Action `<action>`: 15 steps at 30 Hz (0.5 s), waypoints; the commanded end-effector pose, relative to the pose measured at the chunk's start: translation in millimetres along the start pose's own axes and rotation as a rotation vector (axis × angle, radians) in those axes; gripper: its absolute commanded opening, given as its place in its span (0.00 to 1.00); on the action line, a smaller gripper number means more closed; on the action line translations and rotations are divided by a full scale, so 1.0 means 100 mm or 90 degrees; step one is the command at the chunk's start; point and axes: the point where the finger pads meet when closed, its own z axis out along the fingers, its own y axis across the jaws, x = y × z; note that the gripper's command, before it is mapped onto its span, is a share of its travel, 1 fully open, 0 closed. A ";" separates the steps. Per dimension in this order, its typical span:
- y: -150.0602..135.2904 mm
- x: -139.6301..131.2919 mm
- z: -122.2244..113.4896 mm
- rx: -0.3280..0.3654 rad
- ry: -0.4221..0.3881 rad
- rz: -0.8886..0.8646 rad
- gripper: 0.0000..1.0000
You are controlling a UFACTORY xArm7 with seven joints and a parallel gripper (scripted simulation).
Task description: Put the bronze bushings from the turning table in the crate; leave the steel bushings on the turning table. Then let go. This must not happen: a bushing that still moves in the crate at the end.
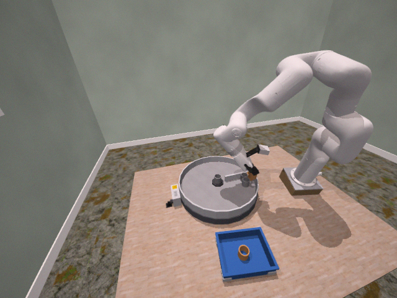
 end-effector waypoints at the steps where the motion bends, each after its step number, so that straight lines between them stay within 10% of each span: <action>1: 0.01 0.10 -0.13 0.000 -0.001 -0.001 0.00; 15: 0.01 0.20 -0.25 0.000 -0.001 -0.001 0.00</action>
